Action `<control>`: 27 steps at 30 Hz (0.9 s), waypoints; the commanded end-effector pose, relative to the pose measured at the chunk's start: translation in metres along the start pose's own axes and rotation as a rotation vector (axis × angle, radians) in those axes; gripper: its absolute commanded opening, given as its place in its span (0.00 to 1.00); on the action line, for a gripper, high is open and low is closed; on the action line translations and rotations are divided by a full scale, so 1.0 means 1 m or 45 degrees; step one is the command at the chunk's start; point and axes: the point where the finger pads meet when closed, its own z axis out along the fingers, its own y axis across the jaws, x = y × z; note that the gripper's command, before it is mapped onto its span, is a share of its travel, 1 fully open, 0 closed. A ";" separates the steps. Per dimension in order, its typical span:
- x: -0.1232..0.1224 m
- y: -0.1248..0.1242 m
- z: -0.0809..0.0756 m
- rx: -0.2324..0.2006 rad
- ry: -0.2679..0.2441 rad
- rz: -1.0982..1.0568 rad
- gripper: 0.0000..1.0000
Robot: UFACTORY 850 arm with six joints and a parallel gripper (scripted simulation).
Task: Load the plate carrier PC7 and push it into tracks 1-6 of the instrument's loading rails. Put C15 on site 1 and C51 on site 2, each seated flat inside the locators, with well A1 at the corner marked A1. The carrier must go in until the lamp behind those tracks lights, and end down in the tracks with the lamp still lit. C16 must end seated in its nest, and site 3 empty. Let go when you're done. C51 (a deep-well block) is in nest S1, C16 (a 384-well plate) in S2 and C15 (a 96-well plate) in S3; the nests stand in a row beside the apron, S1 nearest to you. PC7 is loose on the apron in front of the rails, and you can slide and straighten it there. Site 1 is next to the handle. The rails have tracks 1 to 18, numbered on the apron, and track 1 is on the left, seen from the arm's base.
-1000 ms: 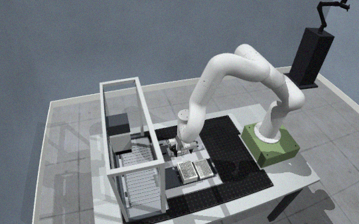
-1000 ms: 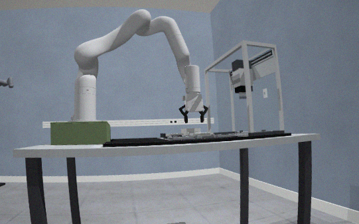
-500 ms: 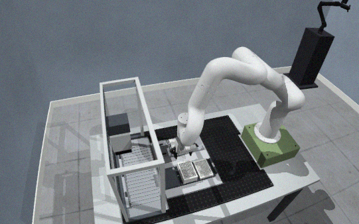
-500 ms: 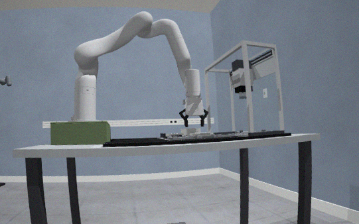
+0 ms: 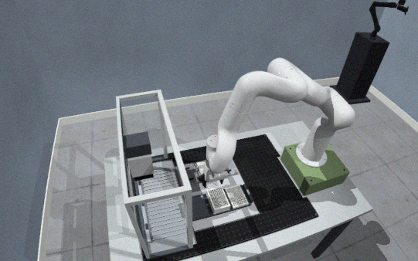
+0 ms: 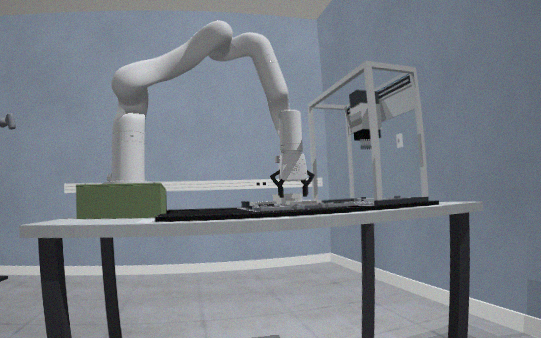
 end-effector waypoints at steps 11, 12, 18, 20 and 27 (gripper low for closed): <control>0.000 0.001 0.012 -0.003 0.000 0.000 1.00; 0.000 0.001 0.012 -0.003 0.000 0.000 1.00; 0.000 0.001 0.014 -0.003 0.000 0.000 1.00; 0.000 0.001 0.014 -0.003 0.000 0.000 1.00; 0.000 0.001 0.019 -0.003 0.000 0.000 1.00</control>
